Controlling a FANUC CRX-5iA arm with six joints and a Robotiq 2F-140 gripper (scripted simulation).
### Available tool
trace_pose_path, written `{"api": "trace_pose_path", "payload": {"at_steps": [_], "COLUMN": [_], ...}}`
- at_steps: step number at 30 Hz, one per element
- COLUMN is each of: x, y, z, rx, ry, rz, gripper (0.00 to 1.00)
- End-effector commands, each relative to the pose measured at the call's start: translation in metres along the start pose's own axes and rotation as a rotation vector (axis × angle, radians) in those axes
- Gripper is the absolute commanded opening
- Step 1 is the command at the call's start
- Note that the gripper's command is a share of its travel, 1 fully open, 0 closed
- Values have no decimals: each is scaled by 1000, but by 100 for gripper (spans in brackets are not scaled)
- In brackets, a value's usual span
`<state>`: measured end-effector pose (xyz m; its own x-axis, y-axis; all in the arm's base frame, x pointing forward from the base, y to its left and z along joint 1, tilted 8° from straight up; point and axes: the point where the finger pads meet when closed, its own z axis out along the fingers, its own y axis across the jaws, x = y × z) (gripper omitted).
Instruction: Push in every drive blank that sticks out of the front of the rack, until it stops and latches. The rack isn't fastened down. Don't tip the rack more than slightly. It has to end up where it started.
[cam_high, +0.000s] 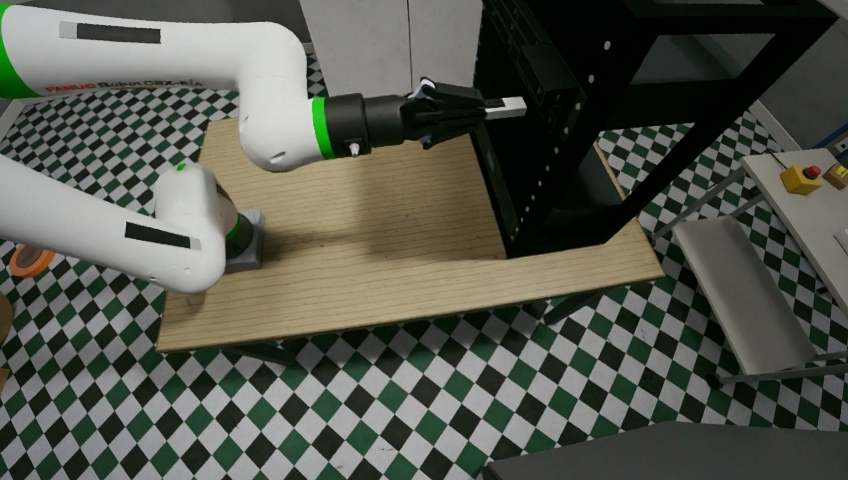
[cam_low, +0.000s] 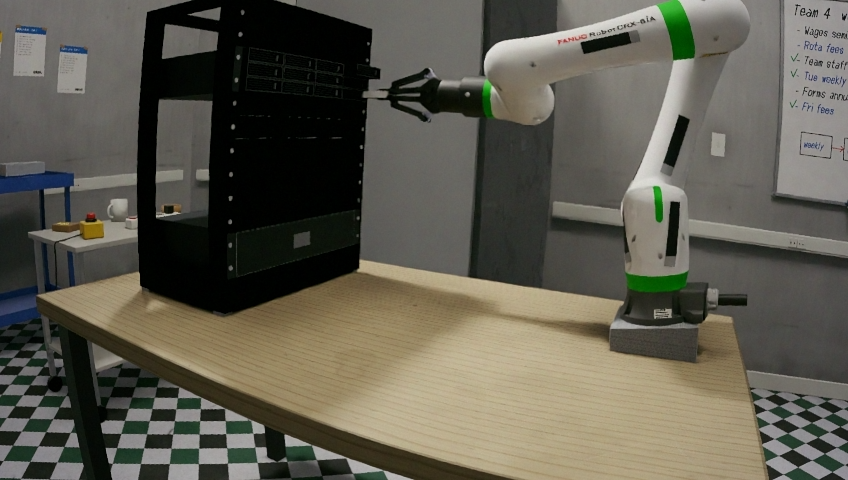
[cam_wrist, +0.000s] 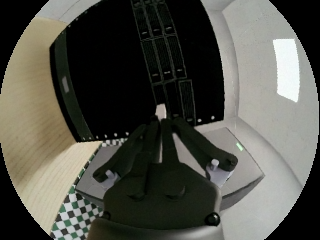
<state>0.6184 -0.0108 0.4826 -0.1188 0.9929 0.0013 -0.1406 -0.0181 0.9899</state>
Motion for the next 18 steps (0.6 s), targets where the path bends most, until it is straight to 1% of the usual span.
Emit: {"api": "trace_pose_path", "payload": {"at_steps": [1, 4, 18], "x": [0, 0, 0], "y": [1, 1, 1], "z": [4, 8, 11], "rx": [-2, -2, -2], "ry": [0, 0, 0], "rz": [0, 0, 0], "gripper": [10, 10, 10]}}
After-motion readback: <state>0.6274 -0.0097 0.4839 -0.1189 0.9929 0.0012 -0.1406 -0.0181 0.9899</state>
